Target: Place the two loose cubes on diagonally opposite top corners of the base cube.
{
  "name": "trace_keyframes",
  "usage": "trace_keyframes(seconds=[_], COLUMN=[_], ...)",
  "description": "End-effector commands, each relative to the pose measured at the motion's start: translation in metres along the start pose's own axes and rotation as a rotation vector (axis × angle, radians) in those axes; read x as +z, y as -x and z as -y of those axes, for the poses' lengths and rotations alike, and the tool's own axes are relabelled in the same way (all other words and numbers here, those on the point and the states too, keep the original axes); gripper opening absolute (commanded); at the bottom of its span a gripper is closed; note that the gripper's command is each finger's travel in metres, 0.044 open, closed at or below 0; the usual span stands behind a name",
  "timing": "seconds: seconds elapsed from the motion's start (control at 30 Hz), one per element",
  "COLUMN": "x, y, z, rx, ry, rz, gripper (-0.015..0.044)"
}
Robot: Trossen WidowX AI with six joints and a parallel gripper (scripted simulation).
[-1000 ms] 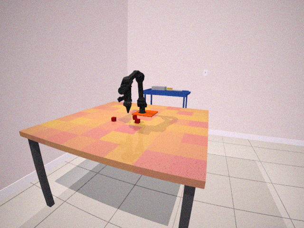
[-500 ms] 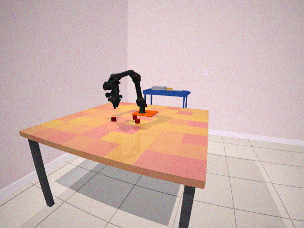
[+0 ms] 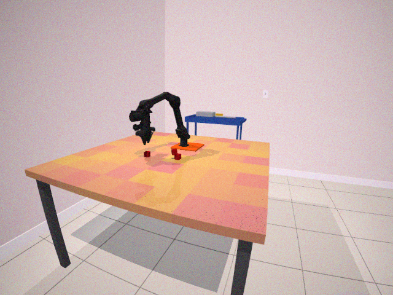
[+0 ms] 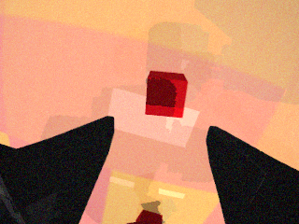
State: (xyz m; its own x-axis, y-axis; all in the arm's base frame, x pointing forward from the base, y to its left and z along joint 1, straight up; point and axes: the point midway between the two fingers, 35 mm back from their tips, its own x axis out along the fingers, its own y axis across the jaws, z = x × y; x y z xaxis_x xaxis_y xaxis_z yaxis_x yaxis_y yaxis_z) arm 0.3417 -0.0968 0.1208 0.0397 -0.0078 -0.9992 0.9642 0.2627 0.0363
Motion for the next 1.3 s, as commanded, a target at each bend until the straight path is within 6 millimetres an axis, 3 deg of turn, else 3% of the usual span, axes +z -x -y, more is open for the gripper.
trace_keyframes(seconds=[0.0, 1.07, 1.27], x=[0.0, 0.0, 0.0], y=[-0.021, -0.07, -0.07], z=[0.003, 0.004, 0.004], rx=[-0.008, -0.008, -0.008], ry=[0.004, 0.004, 0.004], rz=[0.001, 0.001, 0.001], gripper=[0.0265, 0.0265, 0.0107])
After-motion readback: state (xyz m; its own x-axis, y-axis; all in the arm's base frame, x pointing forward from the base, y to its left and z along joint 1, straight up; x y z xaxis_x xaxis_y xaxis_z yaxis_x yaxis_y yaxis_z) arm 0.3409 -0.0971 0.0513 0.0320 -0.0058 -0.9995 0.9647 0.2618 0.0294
